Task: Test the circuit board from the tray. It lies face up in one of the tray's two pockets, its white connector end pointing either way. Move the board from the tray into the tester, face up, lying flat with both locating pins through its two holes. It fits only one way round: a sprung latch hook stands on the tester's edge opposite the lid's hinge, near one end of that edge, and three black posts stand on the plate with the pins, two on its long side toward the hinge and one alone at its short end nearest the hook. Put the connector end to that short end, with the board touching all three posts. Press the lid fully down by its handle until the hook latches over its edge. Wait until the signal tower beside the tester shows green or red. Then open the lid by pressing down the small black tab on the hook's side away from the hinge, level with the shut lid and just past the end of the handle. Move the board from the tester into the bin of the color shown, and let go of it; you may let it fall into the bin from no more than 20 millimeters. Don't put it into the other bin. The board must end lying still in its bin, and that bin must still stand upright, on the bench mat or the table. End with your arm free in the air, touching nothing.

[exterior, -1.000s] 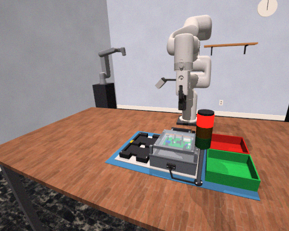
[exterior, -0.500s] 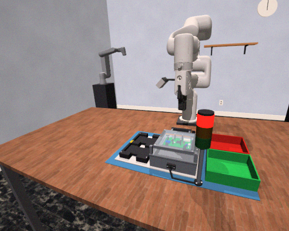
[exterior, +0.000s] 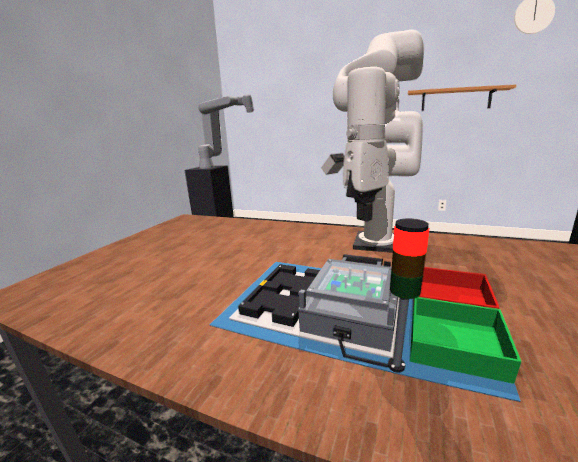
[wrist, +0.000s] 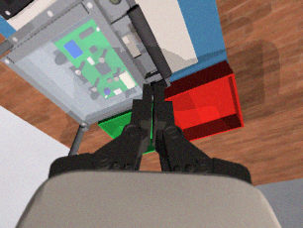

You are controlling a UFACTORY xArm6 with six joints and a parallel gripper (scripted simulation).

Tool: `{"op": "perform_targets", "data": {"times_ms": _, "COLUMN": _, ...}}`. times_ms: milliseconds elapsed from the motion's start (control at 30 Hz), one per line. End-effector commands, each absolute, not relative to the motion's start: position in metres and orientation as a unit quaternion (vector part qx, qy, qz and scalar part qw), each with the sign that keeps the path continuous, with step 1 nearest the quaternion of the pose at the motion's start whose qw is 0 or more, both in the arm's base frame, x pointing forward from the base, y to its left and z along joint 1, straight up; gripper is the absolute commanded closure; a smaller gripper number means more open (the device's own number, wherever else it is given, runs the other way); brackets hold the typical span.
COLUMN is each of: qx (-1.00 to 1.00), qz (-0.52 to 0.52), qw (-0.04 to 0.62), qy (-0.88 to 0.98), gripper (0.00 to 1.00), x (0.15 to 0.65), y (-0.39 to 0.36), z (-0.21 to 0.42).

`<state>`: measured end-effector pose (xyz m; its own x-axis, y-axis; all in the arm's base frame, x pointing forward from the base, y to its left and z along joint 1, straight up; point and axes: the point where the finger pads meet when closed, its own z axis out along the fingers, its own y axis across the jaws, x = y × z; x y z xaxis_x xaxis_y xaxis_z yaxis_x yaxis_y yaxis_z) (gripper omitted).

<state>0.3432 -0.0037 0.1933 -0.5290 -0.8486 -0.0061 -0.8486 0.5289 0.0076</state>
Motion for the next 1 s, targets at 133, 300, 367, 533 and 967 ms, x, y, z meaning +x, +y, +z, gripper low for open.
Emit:
{"op": "perform_targets", "data": {"times_ms": 133, "qx": -0.351, "qz": 0.0, "qw": 0.0, "qy": 0.936, "gripper": 1.0, "x": 0.3443, "y": -0.0037, "z": 0.1947}}
{"op": "perform_targets", "data": {"times_ms": 300, "qx": -0.29, "qz": 0.0, "qw": 0.0, "qy": 0.957, "gripper": 1.0, "x": 0.3443, "y": -0.0037, "z": 0.1947}}
{"op": "perform_targets", "data": {"times_ms": 367, "qx": -0.26, "qz": 0.0, "qw": 0.0, "qy": 0.966, "gripper": 1.0, "x": 0.3443, "y": -0.0037, "z": 0.1947}}
{"op": "perform_targets", "data": {"times_ms": 533, "qx": -0.182, "qz": 0.0, "qw": 0.0, "qy": 0.983, "gripper": 1.0, "x": 0.3443, "y": -0.0037, "z": 0.1947}}
{"op": "perform_targets", "data": {"times_ms": 967, "qx": -0.032, "qz": 0.0, "qw": 0.0, "qy": 1.0, "gripper": 1.0, "x": 0.3443, "y": -0.0037, "z": 0.1947}}
